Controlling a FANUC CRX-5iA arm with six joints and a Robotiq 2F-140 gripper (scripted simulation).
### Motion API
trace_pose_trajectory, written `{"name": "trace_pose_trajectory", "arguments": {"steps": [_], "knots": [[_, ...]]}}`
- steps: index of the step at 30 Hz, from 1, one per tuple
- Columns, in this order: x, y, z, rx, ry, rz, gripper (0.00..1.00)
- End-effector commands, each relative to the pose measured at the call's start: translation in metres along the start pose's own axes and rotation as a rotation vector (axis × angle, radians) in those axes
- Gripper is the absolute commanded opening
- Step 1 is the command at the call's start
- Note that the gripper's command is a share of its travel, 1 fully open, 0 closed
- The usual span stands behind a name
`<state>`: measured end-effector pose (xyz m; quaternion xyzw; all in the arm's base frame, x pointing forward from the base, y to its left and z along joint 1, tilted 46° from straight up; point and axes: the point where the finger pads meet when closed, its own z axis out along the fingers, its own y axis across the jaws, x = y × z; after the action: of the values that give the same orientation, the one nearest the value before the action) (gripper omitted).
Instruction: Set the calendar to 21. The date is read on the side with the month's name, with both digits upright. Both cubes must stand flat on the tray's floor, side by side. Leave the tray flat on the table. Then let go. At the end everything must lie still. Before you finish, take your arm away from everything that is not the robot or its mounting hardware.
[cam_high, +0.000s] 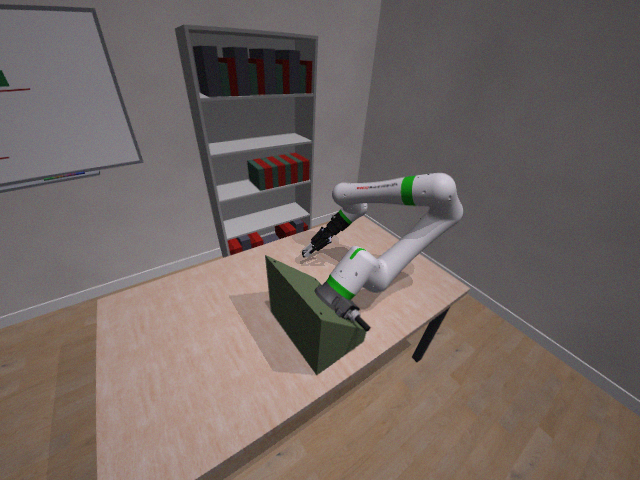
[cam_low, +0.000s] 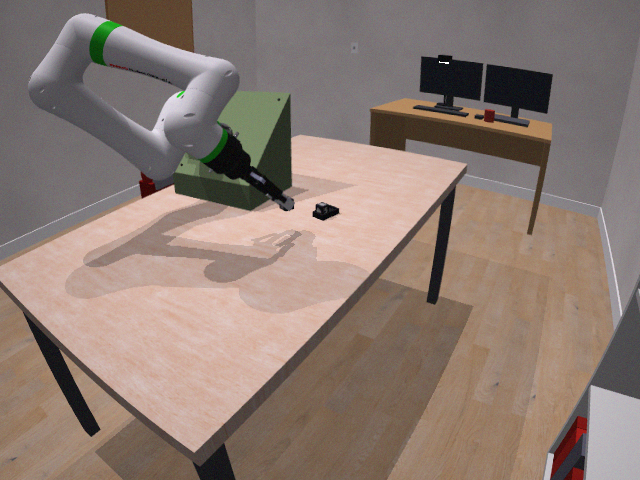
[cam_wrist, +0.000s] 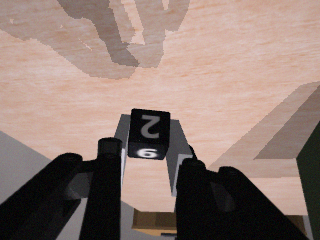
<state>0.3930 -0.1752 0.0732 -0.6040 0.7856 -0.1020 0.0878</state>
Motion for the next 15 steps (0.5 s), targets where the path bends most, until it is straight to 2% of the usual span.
{"name": "trace_pose_trajectory", "arguments": {"steps": [1, 15], "knots": [[0.0, -0.0001, 0.0, 0.0, 0.0, 0.0, 0.16], [0.0012, -0.0001, 0.0012, 0.0, 0.0, 0.0, 0.16]]}}
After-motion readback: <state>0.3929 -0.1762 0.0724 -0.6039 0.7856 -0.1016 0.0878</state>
